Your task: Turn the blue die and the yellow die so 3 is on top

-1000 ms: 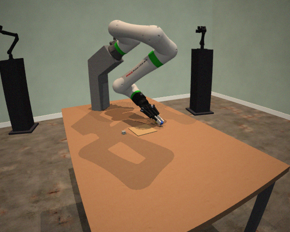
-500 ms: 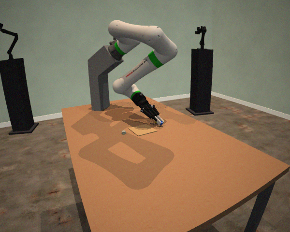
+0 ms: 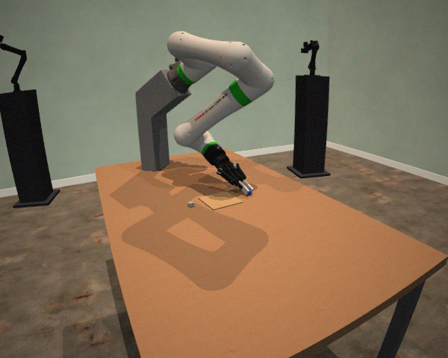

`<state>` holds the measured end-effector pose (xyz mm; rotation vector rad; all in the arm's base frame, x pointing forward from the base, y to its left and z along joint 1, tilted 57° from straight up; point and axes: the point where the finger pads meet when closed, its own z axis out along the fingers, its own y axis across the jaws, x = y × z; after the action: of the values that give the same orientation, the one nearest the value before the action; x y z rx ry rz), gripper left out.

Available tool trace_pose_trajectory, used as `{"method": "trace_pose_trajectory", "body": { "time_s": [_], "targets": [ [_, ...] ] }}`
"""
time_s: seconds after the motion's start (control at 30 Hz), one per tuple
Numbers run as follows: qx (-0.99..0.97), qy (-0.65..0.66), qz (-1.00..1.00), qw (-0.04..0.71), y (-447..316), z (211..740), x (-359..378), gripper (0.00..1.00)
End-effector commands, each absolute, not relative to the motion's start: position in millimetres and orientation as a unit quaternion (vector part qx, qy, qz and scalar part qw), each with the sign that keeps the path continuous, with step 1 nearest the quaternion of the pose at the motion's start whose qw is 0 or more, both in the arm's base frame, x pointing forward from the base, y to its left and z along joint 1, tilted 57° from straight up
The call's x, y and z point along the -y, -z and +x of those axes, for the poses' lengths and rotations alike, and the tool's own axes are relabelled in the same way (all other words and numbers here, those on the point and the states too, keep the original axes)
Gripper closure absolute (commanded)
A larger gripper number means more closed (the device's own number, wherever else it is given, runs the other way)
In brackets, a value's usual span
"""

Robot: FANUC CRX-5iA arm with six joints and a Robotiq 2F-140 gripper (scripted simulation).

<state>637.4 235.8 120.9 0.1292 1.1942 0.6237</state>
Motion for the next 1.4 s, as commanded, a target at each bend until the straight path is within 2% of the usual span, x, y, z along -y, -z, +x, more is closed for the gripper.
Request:
{"method": "trace_pose_trajectory", "body": {
  "time_s": [0.0, 1.3, 1.37],
  "targets": [
    [-0.553, -0.289, 0.06, 0.78, -120.6, 637.7, -236.1, 0.91],
    [-0.553, -0.289, 0.06, 0.78, -120.3, 637.9, -236.3, 0.91],
    [-0.553, -0.289, 0.06, 0.78, -120.3, 637.9, -236.3, 0.88]
  ]
}}
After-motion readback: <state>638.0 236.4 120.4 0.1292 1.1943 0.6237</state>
